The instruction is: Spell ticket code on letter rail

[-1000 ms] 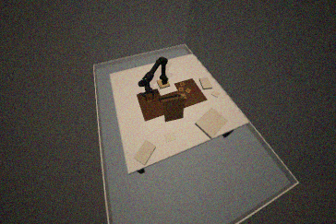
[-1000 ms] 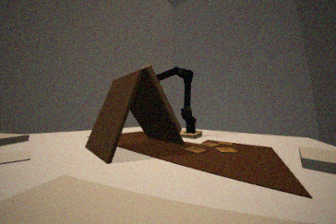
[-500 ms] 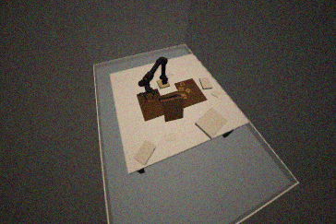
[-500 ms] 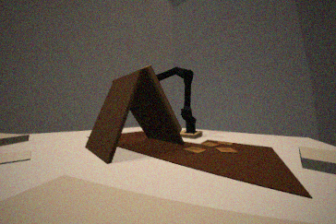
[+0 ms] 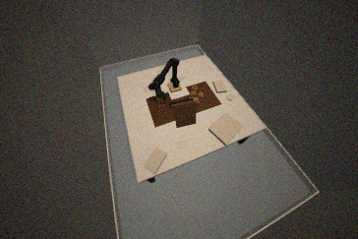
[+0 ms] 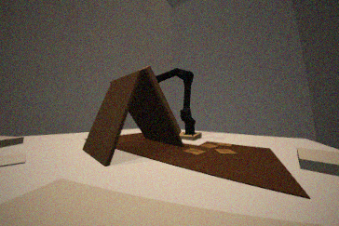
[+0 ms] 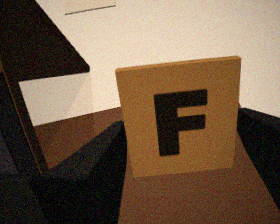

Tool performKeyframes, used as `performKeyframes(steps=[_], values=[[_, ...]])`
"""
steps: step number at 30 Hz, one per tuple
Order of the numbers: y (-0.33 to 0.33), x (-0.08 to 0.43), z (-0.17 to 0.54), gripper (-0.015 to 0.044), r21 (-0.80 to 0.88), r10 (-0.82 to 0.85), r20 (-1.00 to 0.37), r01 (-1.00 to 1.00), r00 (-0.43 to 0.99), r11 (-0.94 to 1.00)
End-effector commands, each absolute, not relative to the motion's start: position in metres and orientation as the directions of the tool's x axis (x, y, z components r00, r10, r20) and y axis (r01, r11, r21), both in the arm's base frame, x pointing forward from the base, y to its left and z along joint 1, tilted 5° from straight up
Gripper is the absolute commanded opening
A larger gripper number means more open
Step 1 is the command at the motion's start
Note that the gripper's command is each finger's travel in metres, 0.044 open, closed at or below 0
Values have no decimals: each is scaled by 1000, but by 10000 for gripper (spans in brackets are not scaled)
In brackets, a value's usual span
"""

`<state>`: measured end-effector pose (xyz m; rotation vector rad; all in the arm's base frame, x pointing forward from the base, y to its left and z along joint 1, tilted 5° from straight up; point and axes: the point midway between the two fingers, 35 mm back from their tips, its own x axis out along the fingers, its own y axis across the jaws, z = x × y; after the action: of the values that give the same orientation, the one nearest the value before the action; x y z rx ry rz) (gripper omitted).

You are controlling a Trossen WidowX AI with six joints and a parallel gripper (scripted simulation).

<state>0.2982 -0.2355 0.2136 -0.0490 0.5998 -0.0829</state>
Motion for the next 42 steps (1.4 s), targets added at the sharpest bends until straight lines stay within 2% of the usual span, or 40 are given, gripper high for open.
performKeyframes(steps=[1,42], values=[[-233,297,210,0,-64,-93,-566,69,819,996],[-211,299,209,0,-62,-92,-566,69,820,996]])
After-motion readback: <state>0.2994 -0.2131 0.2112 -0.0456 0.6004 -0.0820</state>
